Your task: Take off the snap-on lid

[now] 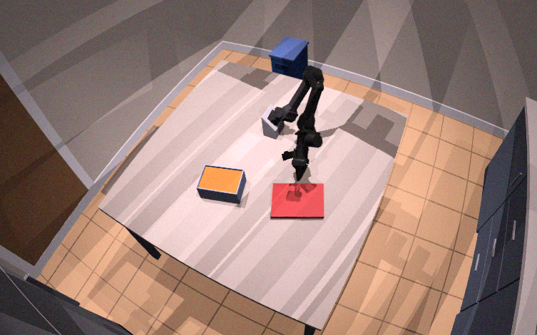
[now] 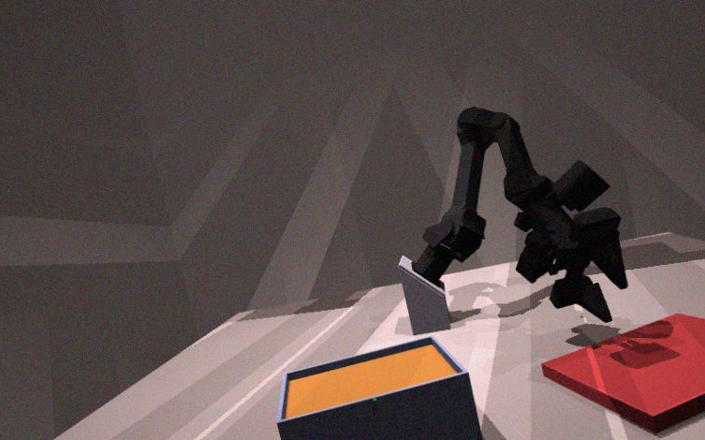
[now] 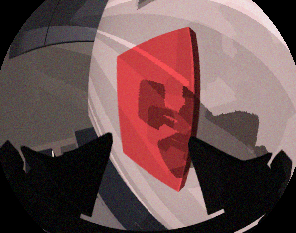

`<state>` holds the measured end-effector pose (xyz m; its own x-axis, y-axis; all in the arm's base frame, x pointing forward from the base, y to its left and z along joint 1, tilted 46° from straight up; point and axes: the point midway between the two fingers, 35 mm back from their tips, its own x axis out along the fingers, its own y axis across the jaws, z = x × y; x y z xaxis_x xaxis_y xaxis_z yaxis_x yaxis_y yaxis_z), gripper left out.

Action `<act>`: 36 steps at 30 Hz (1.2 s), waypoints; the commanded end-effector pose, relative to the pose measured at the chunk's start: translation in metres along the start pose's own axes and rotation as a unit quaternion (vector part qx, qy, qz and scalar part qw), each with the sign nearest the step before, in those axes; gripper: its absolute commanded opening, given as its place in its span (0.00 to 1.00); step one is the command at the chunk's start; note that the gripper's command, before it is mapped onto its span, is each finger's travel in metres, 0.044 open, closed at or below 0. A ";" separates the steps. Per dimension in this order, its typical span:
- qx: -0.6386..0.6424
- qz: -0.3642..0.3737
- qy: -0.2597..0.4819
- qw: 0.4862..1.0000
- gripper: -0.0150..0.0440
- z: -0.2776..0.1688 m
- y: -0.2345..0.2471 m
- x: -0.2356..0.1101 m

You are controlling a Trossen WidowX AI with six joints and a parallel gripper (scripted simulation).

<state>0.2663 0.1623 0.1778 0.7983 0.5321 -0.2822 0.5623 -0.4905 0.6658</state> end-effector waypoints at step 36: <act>0.003 -0.002 -0.002 1.000 1.00 -0.001 -0.032 -0.056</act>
<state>0.2051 0.1527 0.1658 0.7968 0.5266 -0.2964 0.5697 -0.4911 0.6590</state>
